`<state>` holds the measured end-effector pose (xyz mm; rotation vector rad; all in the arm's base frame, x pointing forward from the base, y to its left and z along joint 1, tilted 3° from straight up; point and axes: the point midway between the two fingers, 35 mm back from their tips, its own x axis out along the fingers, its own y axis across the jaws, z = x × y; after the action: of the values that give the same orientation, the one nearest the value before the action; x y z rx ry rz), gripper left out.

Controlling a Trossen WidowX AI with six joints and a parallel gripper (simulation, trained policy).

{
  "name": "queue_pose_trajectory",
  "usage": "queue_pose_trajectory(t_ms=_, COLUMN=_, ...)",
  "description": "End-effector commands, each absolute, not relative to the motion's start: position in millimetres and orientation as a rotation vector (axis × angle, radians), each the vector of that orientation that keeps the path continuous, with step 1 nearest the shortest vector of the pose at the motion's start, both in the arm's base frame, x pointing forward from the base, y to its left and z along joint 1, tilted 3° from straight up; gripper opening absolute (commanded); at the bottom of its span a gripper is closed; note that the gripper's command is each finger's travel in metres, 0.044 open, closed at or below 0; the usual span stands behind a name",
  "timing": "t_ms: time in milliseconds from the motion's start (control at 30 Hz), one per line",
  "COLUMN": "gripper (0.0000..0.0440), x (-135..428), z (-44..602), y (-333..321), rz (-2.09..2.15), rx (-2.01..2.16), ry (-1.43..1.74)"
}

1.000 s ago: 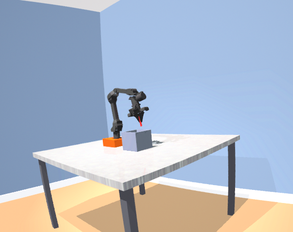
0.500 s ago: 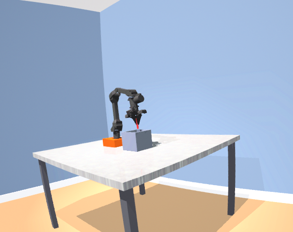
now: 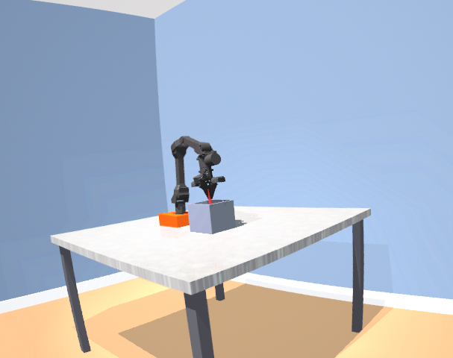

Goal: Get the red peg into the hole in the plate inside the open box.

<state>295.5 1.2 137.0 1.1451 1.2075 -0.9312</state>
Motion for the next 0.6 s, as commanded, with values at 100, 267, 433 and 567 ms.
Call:
queue_pose_trajectory(t_ms=100, gripper=0.0000, x=302.2, z=118.9, y=-1.2, rz=-0.925, rx=1.149, ry=1.242)
queue_pose_trajectory(t_ms=267, gripper=0.0000, x=307.5, z=107.3, y=-2.8, rz=-0.920, rx=1.152, ry=1.257)
queue_pose_trajectory(t_ms=433, gripper=0.0000, x=312.1, z=95.5, y=-5.0, rz=-0.912, rx=1.148, ry=1.269)
queue_pose_trajectory(t_ms=567, gripper=0.0000, x=315.3, z=84.8, y=-4.8, rz=-0.901, rx=1.137, ry=1.284)
